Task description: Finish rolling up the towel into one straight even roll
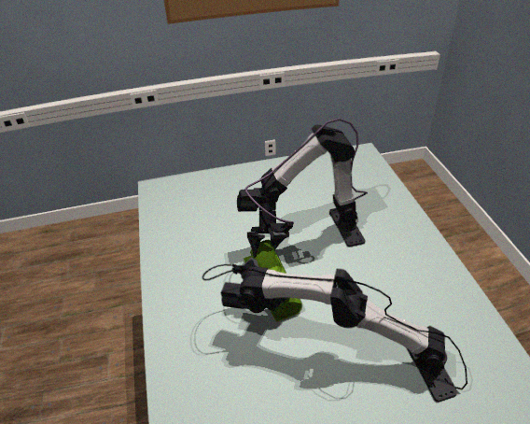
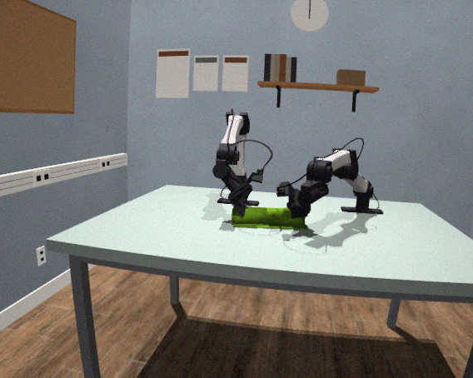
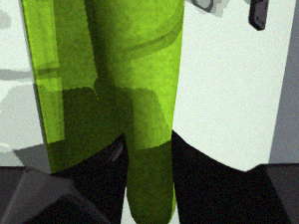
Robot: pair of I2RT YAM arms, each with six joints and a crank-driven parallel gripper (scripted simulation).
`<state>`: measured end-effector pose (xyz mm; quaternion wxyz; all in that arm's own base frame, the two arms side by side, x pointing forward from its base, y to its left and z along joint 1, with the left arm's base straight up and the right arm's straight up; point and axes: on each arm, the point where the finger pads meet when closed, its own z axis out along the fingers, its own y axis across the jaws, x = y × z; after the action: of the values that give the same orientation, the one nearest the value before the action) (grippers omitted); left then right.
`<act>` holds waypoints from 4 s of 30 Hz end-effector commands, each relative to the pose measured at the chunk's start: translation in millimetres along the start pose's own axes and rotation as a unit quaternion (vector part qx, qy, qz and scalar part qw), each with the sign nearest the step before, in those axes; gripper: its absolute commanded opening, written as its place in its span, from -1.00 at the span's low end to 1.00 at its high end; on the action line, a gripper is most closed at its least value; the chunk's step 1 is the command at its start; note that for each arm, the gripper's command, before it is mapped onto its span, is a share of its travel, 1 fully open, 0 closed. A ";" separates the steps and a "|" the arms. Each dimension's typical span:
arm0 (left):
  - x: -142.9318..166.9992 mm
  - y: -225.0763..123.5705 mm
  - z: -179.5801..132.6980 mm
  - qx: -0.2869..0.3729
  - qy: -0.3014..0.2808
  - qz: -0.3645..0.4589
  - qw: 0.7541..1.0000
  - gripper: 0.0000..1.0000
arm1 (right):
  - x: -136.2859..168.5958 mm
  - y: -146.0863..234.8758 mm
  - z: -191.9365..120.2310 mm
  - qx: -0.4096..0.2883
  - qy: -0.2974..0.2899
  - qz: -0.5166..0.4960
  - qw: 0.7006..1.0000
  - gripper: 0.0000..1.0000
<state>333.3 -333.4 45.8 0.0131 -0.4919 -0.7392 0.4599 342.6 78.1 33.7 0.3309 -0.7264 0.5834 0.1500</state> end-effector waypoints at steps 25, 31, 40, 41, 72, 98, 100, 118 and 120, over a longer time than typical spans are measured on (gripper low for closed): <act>2.7 1.3 2.3 0.010 0.003 -0.003 1.000 -0.33 | -5.2 -14.7 0.5 0.014 -0.006 -0.013 1.000 -0.17; 2.7 1.3 2.3 0.010 0.003 -0.003 1.000 -0.33 | -5.2 -14.7 0.5 0.014 -0.006 -0.013 1.000 -0.21; 2.5 0.9 2.0 0.010 0.003 -0.003 1.000 -0.19 | -5.2 -14.7 0.5 0.014 -0.006 -0.013 1.000 -0.24; 2.2 0.4 1.6 0.010 0.003 -0.003 1.000 -0.12 | -5.2 -14.7 0.5 0.014 -0.006 -0.013 1.000 -0.24; -2.9 -5.7 -72.2 0.010 0.003 -0.003 1.000 0.70 | -5.2 -14.7 0.5 0.014 -0.006 -0.013 1.000 -0.24; -3.0 -5.6 -74.6 0.010 0.003 -0.003 1.000 0.70 | -7.7 -15.9 -2.4 -0.134 0.006 0.105 0.985 -0.24; -3.0 -5.6 -74.6 0.010 0.003 -0.003 1.000 0.70 | -8.1 -16.1 -2.9 -0.157 0.008 0.124 0.980 -0.24; -3.0 -5.6 -74.6 0.010 0.003 -0.003 1.000 0.70 | -8.3 -16.2 -3.2 -0.295 0.019 0.233 0.926 -0.24; -3.0 -5.6 -74.6 0.010 0.003 -0.003 1.000 0.70 | -6.6 -15.4 -1.1 -0.295 0.019 0.233 0.926 -0.24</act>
<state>370.7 -289.1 84.5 -0.0468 -0.4626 -0.7592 0.4554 362.9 84.0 42.2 0.0996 -0.6421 0.6814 0.3369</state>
